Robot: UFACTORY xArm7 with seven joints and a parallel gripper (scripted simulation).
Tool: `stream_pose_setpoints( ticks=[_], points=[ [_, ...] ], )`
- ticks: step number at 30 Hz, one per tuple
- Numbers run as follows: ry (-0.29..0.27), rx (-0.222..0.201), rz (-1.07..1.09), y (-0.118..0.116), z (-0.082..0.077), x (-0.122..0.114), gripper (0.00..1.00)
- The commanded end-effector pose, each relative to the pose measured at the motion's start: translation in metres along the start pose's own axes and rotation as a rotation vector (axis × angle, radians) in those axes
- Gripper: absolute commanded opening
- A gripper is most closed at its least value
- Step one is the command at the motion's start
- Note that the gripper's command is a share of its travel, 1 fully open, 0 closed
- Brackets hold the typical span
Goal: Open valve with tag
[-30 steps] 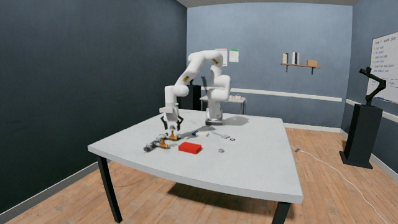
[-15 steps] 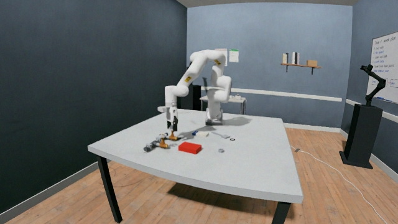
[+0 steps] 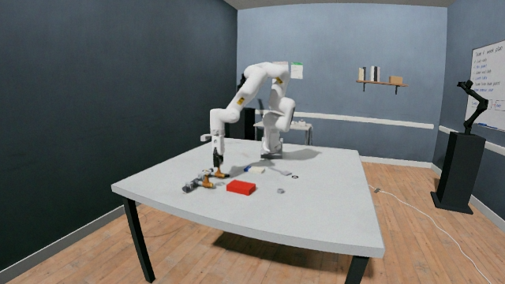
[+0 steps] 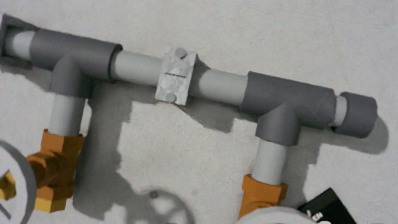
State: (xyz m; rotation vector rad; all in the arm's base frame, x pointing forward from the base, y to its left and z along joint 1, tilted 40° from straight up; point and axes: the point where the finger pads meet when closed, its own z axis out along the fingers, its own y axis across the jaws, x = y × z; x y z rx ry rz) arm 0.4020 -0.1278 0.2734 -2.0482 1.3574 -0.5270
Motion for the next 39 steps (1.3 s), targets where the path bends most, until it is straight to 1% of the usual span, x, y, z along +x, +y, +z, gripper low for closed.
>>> stream_pose_setpoints(
  ticks=[1,9,10,39],
  points=[
    [0.027,-0.057,0.175,-0.0013,-0.0017,0.0011,1.0],
    [0.027,-0.057,0.175,-0.0013,-0.0017,0.0011,1.0],
    [0.027,-0.057,0.175,-0.0013,-0.0017,0.0011,0.0],
    [0.027,-0.057,0.169,-0.0013,-0.0017,0.0011,0.0]
  ],
)
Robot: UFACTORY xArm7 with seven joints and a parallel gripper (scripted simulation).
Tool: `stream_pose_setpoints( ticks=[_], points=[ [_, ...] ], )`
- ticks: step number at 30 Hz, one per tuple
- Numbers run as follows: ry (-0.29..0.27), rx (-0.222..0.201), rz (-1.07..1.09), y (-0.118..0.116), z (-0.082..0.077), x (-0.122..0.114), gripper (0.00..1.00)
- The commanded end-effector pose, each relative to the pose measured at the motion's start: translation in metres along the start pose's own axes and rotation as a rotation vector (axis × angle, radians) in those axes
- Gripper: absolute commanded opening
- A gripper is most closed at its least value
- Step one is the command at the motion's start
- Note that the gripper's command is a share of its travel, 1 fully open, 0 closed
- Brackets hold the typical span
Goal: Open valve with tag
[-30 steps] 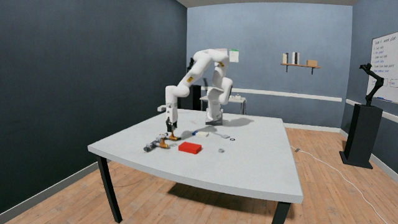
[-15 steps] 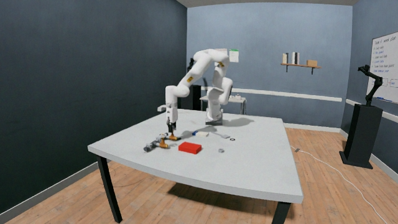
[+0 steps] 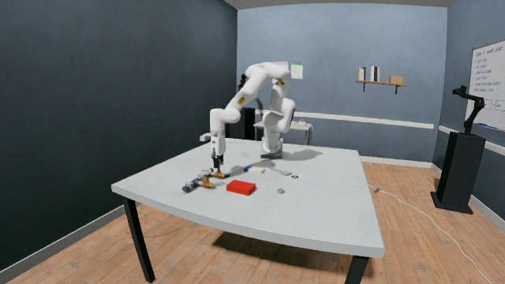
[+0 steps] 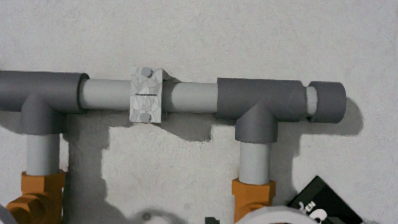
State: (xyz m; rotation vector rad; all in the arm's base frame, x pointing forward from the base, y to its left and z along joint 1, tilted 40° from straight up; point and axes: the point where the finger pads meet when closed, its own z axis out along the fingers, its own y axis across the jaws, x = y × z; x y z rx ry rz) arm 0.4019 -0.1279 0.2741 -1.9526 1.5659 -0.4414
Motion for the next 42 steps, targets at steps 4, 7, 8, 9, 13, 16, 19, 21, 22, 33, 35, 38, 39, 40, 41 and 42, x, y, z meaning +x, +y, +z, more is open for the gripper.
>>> stream_pose_setpoints(
  ticks=[4,7,8,9,13,16,19,21,22,33,35,38,39,40,41,42],
  points=[
    [0.002,0.003,-0.03,-0.001,-0.0011,0.0009,0.0],
    [0.002,0.003,-0.069,-0.001,-0.0011,0.0009,0.0],
    [0.002,0.003,-0.069,-0.001,-0.0011,0.0009,0.0],
    [0.002,0.003,-0.069,-0.001,-0.0011,0.0009,0.0],
    [0.002,0.003,-0.152,-0.001,-0.0011,0.0009,0.0],
    [0.003,0.003,-0.239,-0.001,-0.0011,0.0009,0.0],
    [0.003,0.003,-0.348,-0.001,-0.0011,0.0009,0.0],
    [0.003,0.002,-0.433,-0.001,-0.0011,0.0009,0.0],
    [0.003,0.002,-0.479,-0.001,-0.0011,0.0009,0.0],
    [0.004,0.0,-0.955,-0.001,-0.0011,0.0009,0.0],
    [0.005,-0.002,-1.052,-0.001,-0.0011,0.0009,0.0],
    [0.007,-0.006,-1.2,-0.001,-0.001,0.0009,0.0],
    [0.008,-0.008,-1.249,-0.001,-0.001,0.0009,0.0],
    [0.008,-0.009,-1.298,-0.001,-0.001,0.0009,0.0],
    [0.009,-0.011,-1.347,-0.001,-0.001,0.0009,0.0],
    [0.009,-0.011,-1.347,-0.001,-0.001,0.0009,0.0]
  ],
)
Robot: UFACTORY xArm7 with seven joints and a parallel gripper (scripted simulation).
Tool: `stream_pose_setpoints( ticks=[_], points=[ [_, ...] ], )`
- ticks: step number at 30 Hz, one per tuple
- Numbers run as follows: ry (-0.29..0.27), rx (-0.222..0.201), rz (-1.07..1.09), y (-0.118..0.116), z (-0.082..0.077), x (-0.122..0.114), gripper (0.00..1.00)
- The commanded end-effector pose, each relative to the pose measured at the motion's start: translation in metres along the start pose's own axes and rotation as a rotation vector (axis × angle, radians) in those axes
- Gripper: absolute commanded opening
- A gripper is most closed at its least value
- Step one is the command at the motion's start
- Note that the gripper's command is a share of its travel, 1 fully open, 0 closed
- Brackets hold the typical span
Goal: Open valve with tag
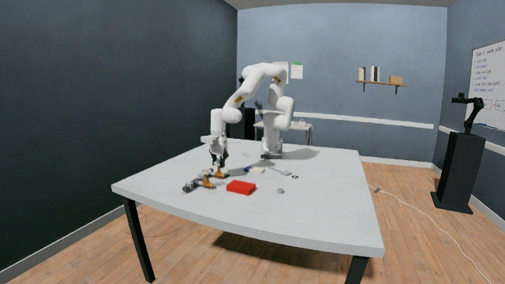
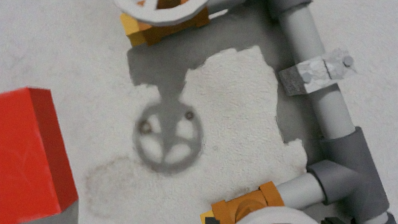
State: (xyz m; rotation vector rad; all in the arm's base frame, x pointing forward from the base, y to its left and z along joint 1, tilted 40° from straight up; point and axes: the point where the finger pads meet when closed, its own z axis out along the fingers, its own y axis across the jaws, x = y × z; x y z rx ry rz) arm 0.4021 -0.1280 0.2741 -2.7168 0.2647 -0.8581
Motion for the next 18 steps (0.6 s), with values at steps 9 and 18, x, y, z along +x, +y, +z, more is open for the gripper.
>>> stream_pose_setpoints(
  ticks=[9,18],
  points=[
    [0.014,0.01,-0.63,0.0003,-0.0011,0.0011,0.0],
    [0.015,0.001,-0.975,0.0003,-0.0011,0.001,0.0]
  ],
)
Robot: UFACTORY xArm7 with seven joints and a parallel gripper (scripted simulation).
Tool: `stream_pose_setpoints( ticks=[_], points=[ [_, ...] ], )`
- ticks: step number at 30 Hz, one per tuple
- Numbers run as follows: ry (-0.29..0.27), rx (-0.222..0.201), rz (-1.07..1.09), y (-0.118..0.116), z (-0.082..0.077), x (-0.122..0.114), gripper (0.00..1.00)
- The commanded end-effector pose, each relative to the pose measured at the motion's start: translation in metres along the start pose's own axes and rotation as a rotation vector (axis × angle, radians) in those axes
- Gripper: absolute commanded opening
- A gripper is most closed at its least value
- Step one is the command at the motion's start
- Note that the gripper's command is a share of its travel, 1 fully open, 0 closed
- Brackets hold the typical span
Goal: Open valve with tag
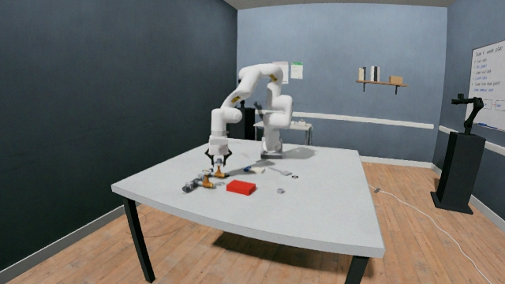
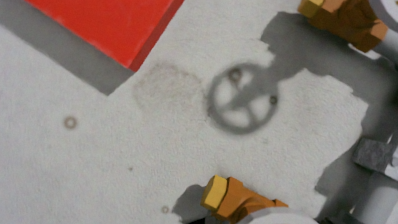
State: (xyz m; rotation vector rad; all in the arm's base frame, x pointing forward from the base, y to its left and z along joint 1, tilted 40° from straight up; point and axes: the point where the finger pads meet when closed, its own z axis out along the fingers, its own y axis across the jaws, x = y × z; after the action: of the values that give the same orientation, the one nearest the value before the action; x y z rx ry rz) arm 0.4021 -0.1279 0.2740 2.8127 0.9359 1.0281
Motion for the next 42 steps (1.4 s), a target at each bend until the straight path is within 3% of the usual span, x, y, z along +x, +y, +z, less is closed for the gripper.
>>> stream_pose_setpoints(
  ticks=[1,15,26,27,42],
  points=[
    [0.025,0.01,-0.278,0.0011,-0.0011,0.0004,0.0],
    [0.049,0.012,-0.919,0.0011,-0.0011,0.0004,0.0],
    [0.049,0.011,-0.956,0.0011,-0.0011,0.0004,0.0],
    [0.049,0.011,-0.956,0.0011,-0.0011,0.0004,1.0],
    [0.049,0.011,-0.956,0.0011,-0.0011,0.0004,1.0]
  ],
)
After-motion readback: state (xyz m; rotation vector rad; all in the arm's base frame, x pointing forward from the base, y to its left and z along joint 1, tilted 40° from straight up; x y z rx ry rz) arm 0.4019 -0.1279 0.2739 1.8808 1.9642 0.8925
